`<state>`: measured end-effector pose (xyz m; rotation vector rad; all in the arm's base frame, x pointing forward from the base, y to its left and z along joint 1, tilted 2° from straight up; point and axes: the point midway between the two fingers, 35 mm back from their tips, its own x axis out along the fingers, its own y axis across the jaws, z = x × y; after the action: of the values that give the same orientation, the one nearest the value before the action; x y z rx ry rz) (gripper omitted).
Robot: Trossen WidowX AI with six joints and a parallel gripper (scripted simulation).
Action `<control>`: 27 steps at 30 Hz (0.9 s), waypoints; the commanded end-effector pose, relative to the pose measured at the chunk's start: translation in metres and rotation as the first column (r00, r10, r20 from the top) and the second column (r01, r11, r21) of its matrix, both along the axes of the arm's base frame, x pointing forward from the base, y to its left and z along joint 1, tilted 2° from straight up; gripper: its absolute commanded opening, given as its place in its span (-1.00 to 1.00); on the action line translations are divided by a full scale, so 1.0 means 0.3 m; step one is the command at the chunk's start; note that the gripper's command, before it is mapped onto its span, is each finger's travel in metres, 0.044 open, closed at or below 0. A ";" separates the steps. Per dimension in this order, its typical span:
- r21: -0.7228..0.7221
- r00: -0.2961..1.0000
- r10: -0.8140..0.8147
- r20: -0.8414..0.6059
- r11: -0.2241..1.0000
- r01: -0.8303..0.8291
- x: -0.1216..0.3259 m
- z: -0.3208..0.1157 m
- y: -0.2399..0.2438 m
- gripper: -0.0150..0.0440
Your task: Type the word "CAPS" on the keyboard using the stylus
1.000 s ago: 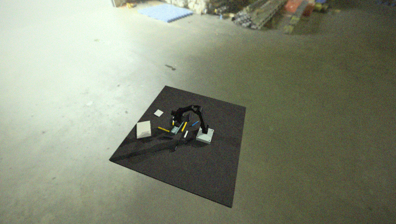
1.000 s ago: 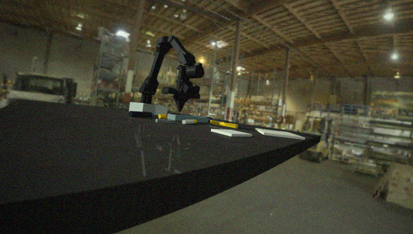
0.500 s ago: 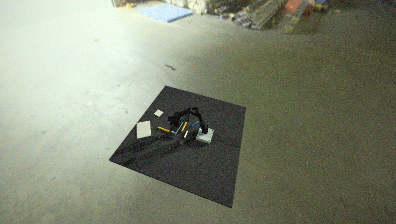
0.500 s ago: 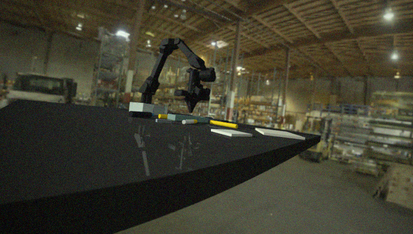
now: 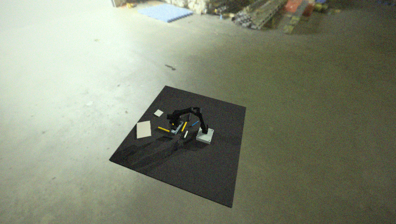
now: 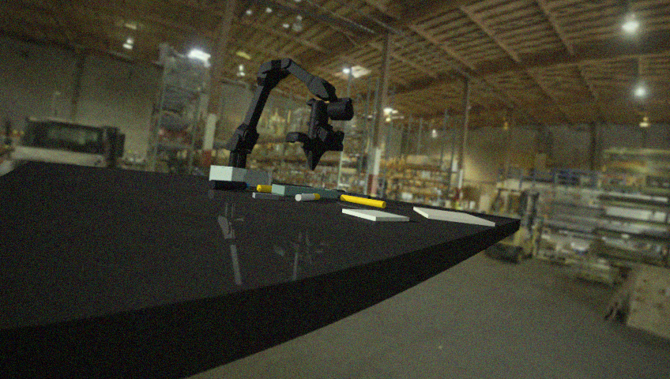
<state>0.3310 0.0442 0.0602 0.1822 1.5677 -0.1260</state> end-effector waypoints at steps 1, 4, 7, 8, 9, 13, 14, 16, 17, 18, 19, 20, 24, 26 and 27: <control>0.002 1.000 -0.003 0.009 1.000 0.003 0.000 0.070 -0.001 -0.49; 0.003 1.000 -0.002 0.017 1.000 0.002 0.005 0.063 0.000 -0.49; 0.003 1.000 -0.001 0.025 1.000 0.001 0.010 0.058 0.000 -0.49; 0.003 1.000 -0.001 0.023 1.000 0.001 0.008 0.060 0.000 -0.49; 0.002 1.000 -0.001 0.021 1.000 0.001 0.007 0.058 0.000 -0.40; 0.003 1.000 -0.001 0.020 1.000 0.001 0.007 0.057 0.000 -0.22; 0.003 1.000 -0.001 0.020 1.000 0.001 0.007 0.057 0.000 -0.31; 0.003 1.000 -0.001 0.020 1.000 0.001 0.007 0.057 0.000 -0.49; 0.003 1.000 -0.001 0.020 1.000 0.001 0.007 0.057 0.000 -0.49; 0.003 1.000 -0.001 0.020 1.000 0.001 0.007 0.057 0.000 -0.49; 0.003 1.000 -0.001 0.020 1.000 0.001 0.007 0.057 0.000 -0.49; 0.003 1.000 -0.001 0.020 1.000 0.001 0.007 0.057 0.000 -0.49; 0.003 1.000 -0.001 0.020 1.000 0.001 0.007 0.057 0.000 -0.49; 0.002 1.000 -0.001 0.019 1.000 0.001 0.007 0.057 0.000 -0.49; 0.002 1.000 -0.001 0.019 1.000 0.001 0.007 0.057 0.000 -0.49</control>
<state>0.3331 0.0441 0.0772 0.1855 1.5486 -0.1227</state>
